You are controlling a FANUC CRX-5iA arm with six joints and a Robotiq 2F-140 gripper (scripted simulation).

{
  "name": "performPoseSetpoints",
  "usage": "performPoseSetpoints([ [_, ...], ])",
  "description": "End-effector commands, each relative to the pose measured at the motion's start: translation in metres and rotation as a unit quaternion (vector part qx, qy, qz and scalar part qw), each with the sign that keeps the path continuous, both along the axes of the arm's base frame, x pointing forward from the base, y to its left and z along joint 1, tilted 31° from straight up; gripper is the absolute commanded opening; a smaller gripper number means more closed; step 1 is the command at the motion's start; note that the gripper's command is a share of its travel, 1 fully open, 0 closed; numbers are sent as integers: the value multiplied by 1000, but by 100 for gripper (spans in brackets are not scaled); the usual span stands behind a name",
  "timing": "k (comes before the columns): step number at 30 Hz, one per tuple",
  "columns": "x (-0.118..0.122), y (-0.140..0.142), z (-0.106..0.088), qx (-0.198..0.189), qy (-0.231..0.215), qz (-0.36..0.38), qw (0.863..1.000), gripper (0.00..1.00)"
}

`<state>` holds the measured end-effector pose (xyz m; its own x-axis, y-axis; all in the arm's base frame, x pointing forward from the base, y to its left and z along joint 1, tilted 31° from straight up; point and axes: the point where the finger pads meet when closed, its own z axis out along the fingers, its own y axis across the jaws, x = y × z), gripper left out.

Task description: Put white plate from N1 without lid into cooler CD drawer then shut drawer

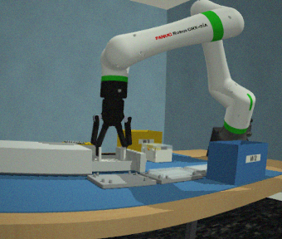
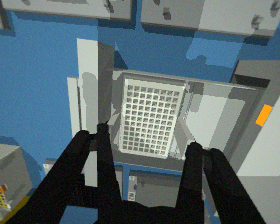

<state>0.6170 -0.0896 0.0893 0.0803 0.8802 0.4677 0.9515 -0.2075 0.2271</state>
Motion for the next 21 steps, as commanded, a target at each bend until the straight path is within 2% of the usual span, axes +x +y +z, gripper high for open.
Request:
performPoseSetpoints([
  [1, 0, 0, 0, 0, 0, 0, 1000, 0],
  [21, 3, -1, 0, 0, 0, 0, 1000, 0],
])
